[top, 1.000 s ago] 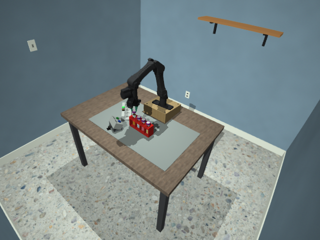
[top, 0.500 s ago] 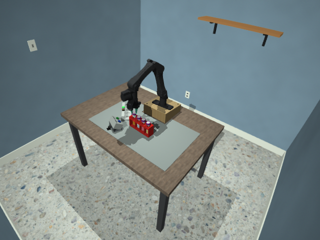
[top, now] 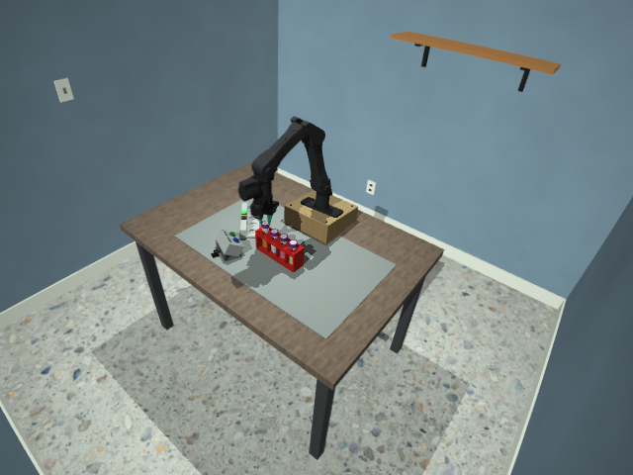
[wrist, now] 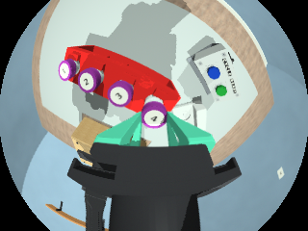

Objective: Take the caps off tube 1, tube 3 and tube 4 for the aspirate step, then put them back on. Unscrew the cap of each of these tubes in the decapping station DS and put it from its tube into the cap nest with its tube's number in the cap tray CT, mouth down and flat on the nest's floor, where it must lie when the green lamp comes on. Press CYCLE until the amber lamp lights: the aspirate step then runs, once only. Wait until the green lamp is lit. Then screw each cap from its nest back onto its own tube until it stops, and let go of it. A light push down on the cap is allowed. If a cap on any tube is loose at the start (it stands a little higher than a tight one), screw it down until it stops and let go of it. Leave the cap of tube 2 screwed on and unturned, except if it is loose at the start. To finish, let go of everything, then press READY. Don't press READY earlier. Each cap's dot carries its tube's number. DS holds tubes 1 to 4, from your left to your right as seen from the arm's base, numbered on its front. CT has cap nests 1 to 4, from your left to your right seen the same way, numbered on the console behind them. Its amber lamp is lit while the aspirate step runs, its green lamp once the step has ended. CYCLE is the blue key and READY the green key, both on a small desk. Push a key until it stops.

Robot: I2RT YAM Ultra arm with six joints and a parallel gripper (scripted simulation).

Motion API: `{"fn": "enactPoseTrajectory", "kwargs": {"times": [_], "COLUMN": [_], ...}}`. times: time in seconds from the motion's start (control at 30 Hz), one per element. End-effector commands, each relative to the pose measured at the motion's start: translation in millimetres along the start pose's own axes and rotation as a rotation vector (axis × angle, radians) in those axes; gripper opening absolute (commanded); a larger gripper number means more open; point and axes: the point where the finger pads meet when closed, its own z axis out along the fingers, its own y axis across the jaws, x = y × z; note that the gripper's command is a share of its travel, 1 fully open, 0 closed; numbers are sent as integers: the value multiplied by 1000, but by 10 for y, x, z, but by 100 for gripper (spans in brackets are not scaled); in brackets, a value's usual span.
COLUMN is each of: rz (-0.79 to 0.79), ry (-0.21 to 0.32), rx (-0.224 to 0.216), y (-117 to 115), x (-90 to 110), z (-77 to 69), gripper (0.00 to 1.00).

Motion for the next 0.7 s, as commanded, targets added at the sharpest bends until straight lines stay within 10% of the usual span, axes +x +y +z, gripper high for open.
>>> {"fn": "enactPoseTrajectory", "kwargs": {"times": [0.0,0.67], "rz": [2,2], "ry": [-11,-11], "rx": [7,7], "y": [-14,-14], "x": [-11,-14], "z": [-33,10], "gripper": [0,0]}}
